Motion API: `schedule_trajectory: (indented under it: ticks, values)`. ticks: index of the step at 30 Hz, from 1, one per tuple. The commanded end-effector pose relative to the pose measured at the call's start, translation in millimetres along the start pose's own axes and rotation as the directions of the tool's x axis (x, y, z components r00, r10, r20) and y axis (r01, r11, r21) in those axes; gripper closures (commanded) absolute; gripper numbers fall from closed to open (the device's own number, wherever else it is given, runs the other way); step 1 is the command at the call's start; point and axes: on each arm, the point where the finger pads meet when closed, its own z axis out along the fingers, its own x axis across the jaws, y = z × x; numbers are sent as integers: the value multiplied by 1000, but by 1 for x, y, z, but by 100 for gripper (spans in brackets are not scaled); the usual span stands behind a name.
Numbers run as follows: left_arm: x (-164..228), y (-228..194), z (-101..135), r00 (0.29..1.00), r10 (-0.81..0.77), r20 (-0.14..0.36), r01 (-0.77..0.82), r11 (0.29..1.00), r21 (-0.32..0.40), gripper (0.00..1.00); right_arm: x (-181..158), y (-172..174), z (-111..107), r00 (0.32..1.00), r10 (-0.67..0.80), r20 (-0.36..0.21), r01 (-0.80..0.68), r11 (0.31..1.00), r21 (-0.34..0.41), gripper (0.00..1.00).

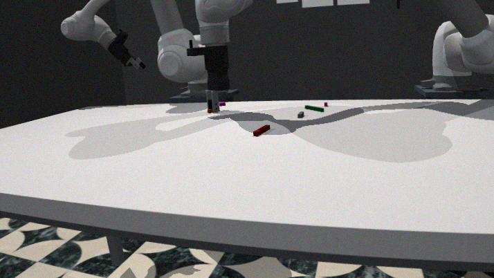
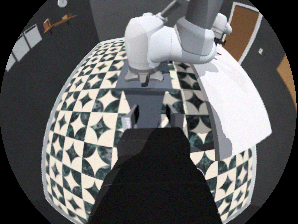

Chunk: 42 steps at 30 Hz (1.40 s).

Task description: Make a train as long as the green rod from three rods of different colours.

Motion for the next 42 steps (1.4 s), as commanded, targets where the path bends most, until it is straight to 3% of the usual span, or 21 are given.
schedule_trajectory:
  ticks: [1, 17, 18, 42]
  values:
    - [3, 1, 4, 1000, 1, 0, -1, 1000, 1, 46, -3, -3, 2, 1000, 4, 5, -4, 1000, 16, 0]
    - [3, 1, 4, 1000, 1, 0, -1, 1000, 1, 46, -3, -3, 2, 1000, 4, 5, -4, 1000, 16, 0]
    - [3, 1, 4, 1000, 1, 0, -1, 1000, 1, 76, -3, -3, 2, 1000, 4, 5, -4, 1000, 16, 0]
    - [3, 1, 4, 1000, 1, 0, -1, 1000, 1, 76, -3, -3, 2, 1000, 4, 5, -4, 1000, 16, 0]
